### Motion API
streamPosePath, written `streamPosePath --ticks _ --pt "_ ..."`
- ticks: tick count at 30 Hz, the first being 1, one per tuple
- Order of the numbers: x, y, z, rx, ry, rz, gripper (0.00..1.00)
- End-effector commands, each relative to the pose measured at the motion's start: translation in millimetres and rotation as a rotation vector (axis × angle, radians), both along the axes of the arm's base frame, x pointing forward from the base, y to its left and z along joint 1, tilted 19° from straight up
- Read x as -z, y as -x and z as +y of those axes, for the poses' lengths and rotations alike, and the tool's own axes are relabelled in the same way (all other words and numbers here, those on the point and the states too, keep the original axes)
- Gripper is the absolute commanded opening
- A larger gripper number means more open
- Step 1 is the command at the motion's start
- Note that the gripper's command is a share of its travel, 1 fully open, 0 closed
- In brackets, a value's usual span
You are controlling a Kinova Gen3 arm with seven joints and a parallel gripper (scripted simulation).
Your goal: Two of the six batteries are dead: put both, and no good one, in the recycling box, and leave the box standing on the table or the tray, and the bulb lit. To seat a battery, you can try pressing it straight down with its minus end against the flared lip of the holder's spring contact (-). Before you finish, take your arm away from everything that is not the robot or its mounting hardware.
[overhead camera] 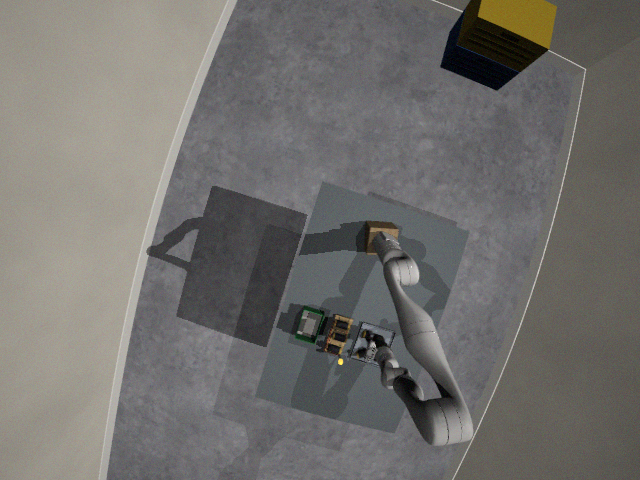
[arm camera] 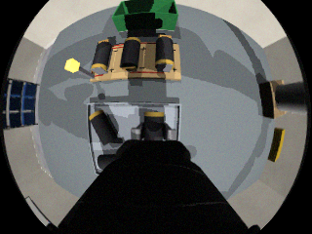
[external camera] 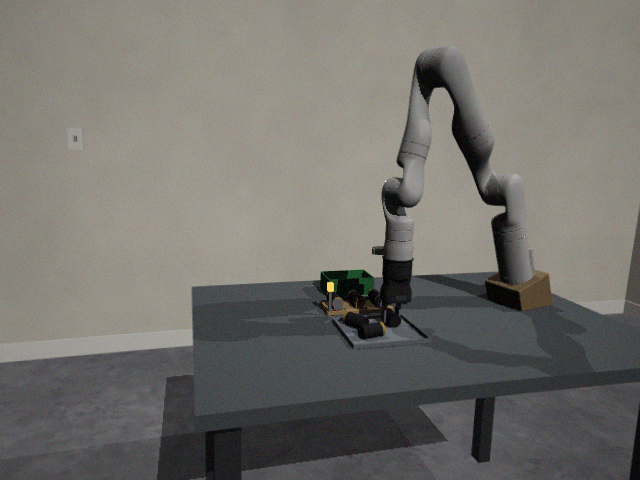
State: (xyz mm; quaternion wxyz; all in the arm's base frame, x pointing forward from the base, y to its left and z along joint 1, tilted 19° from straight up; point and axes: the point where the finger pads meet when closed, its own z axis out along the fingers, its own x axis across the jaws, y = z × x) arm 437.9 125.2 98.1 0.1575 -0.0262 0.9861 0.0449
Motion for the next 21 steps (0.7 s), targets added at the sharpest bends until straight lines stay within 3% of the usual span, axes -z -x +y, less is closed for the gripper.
streamPosePath --ticks 1,2,21 --pt "-0.4 -0.3 0.0 0.0 0.0 -0.001 0.57" --pt "-0.4 -0.3 0.0 0.0 0.0 -0.001 0.9" --pt "-0.4 -0.3 0.0 0.0 0.0 -0.001 0.9"
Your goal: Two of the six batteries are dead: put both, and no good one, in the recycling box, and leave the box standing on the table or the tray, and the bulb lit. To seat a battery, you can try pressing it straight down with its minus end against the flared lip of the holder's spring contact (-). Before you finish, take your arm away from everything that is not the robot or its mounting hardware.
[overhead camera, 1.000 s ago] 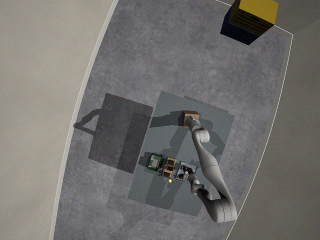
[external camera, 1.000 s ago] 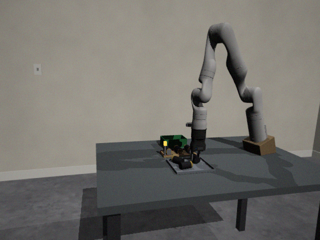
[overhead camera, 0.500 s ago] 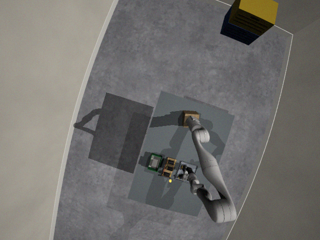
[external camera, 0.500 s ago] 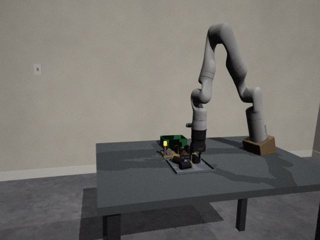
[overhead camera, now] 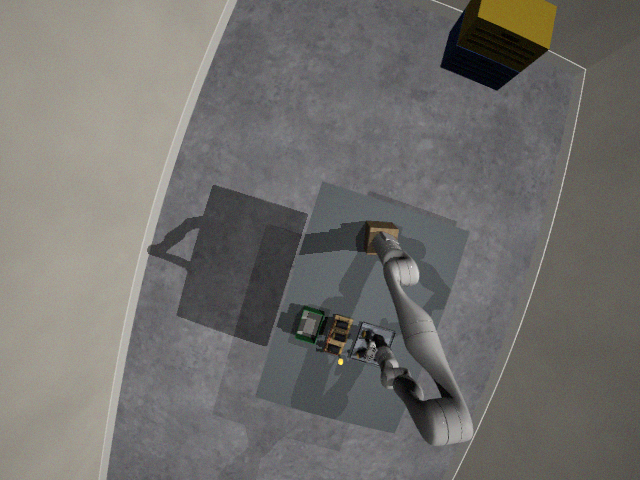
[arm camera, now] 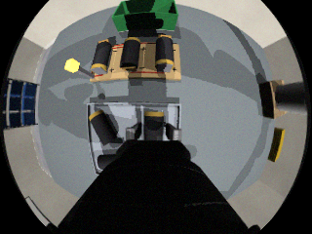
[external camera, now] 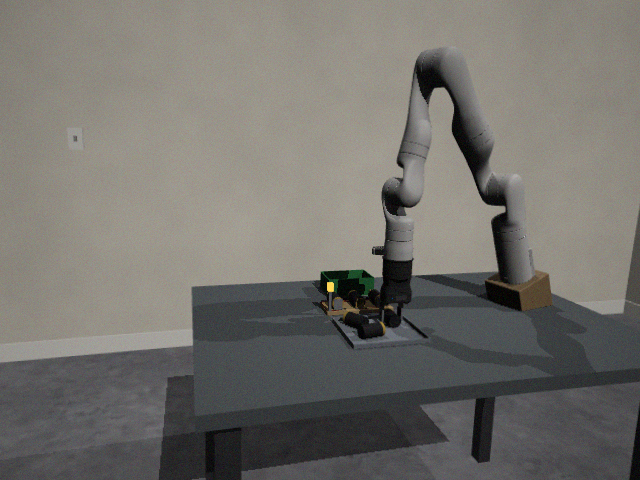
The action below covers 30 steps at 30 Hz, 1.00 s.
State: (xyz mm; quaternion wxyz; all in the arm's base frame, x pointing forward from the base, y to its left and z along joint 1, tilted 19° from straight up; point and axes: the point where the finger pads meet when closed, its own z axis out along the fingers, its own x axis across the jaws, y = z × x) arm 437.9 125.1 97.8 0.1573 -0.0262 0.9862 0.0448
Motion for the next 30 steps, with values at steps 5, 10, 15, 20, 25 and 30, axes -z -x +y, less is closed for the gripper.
streamPosePath --ticks 5,10,15,20,25,30 --pt "-4.5 0.9 -0.2 0.0 -0.001 -0.001 0.9" --pt "-21.0 6.3 -1.9 0.0 -0.001 -0.001 0.9" --pt "-34.6 10.7 -3.3 0.0 -0.001 -0.001 0.9" --pt "-54.1 17.1 -5.3 0.0 -0.001 -0.001 0.9" --pt "-61.9 19.7 -6.1 0.0 -0.001 -0.001 0.9" --pt "-62.2 19.8 -6.2 0.0 -0.001 -0.001 0.9"
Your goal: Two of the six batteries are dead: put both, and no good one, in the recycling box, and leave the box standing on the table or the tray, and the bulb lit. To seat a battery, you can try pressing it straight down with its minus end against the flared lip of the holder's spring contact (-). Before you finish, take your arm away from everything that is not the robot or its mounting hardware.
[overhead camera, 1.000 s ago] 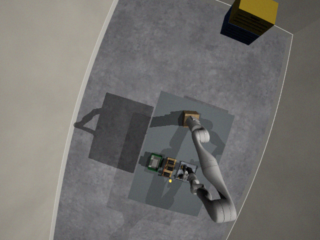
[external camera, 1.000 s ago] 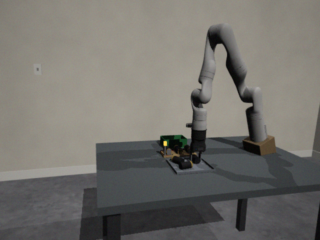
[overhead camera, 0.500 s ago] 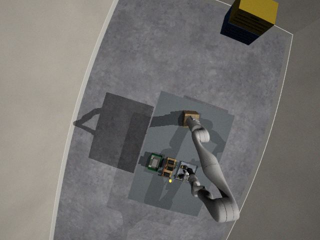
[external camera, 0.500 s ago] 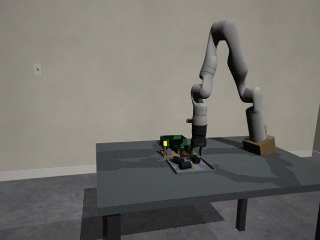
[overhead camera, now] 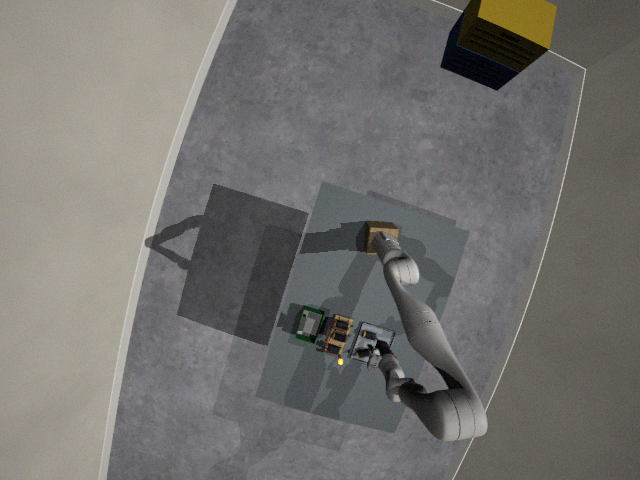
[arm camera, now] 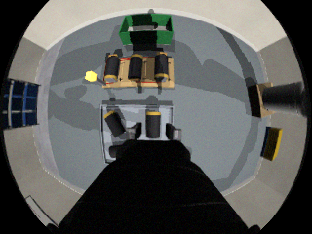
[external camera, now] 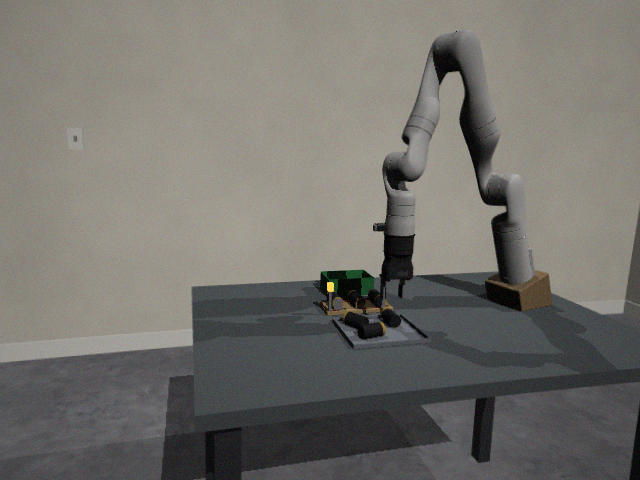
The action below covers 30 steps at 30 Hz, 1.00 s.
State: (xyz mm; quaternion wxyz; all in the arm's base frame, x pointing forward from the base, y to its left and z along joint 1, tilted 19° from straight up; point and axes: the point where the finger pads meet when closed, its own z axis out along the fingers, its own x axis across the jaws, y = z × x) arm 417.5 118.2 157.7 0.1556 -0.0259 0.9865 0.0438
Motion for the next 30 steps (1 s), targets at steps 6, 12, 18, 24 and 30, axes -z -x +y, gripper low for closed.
streamPosePath --ticks 6,12,18,24,30 --pt "-5.2 0.3 0.4 -0.001 -0.003 -0.005 0.9" --pt "-28.4 7.9 -2.0 -0.001 -0.003 -0.005 0.9" --pt "-48.6 14.5 -4.0 -0.001 -0.003 -0.005 0.9" --pt "-63.8 19.5 -5.6 -0.001 -0.003 -0.005 0.9" --pt "-64.2 19.6 -5.7 -0.001 -0.003 -0.005 0.9"
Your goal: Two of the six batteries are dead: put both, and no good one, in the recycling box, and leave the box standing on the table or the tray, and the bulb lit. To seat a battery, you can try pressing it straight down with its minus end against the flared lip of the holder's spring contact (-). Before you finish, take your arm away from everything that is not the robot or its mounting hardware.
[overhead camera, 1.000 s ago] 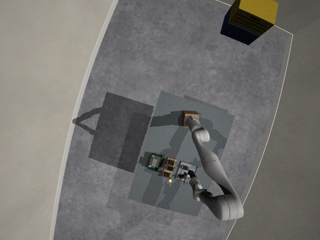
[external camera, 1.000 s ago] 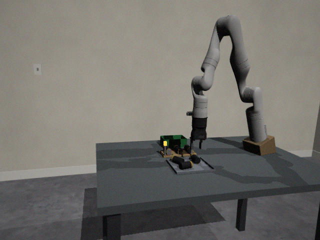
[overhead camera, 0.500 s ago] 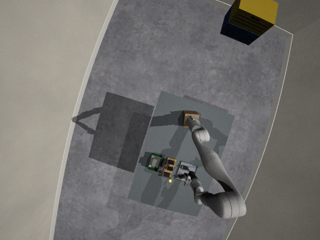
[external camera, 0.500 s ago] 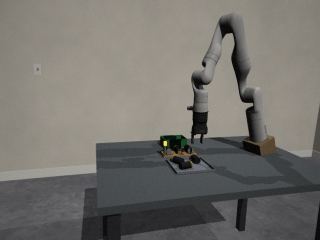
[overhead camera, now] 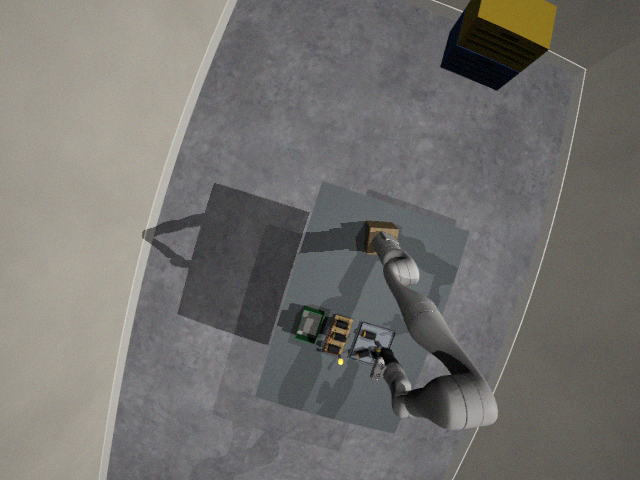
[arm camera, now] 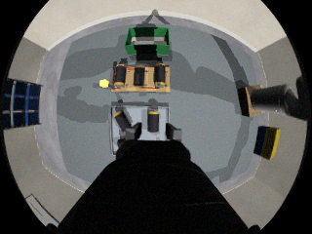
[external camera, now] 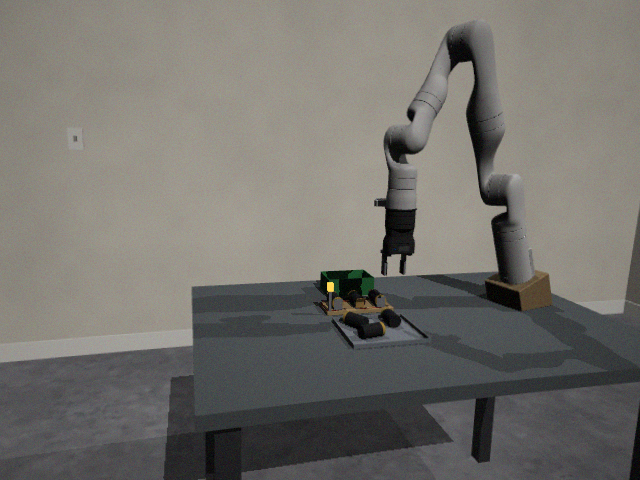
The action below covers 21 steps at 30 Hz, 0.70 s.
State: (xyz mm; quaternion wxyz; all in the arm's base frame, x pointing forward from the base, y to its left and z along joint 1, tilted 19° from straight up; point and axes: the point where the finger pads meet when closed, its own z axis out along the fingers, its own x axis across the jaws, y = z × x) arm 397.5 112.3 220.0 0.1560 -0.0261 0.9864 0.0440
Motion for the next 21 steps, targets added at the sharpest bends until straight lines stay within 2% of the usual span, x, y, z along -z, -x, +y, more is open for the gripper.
streamPosePath --ticks 1,10,21 --pt "-1.8 -0.4 0.2 0.0 -0.002 -0.004 0.9" --pt "-1.9 -1.9 -3.4 0.0 -0.002 -0.004 0.9" --pt "-2.4 -8.3 -19.6 0.0 -0.002 -0.004 0.9"
